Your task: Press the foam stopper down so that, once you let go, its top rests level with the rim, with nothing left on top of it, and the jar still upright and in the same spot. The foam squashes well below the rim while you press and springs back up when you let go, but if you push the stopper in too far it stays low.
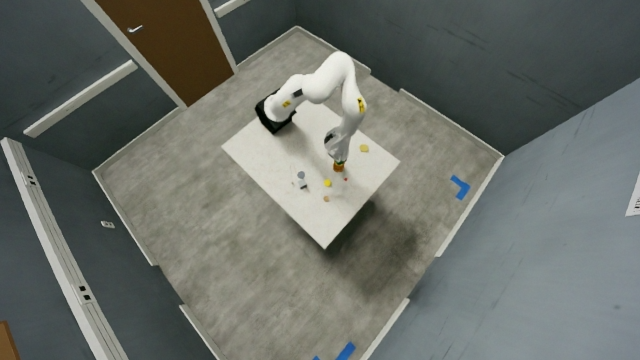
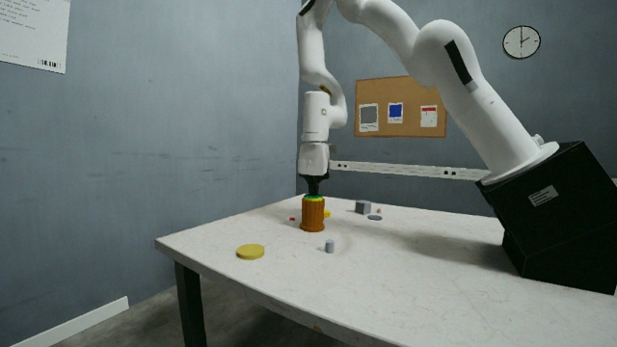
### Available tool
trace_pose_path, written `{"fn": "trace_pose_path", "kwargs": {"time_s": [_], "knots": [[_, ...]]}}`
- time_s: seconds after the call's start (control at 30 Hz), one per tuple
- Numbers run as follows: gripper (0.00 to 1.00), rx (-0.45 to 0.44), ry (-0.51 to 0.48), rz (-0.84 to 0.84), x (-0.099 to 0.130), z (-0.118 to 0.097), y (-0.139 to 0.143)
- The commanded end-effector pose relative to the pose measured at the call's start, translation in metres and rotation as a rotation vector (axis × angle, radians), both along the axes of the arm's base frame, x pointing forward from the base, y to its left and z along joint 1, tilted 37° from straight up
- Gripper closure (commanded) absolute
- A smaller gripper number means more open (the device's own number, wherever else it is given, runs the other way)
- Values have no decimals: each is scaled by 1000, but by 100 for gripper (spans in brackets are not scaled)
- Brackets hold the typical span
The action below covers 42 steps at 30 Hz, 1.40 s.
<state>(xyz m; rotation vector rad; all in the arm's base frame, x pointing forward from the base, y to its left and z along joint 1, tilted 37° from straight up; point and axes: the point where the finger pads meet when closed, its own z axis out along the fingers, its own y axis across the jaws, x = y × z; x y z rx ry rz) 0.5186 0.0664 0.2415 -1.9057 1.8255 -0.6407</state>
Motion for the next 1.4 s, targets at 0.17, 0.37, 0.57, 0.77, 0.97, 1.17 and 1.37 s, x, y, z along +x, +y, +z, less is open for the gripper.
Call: {"fn": "trace_pose_path", "kwargs": {"time_s": [0.17, 0.37, 0.57, 0.77, 0.97, 1.17, 1.37], "knots": [[100, 0, -1, 0, 2, -1, 0], [100, 0, -1, 0, 3, -4, 0], [100, 0, -1, 0, 5, -6, 0], [100, 0, -1, 0, 7, -8, 0], [100, 0, -1, 0, 9, -11, 0], [100, 0, -1, 0, 11, -14, 0], [100, 0, -1, 0, 12, -15, 0]]}}
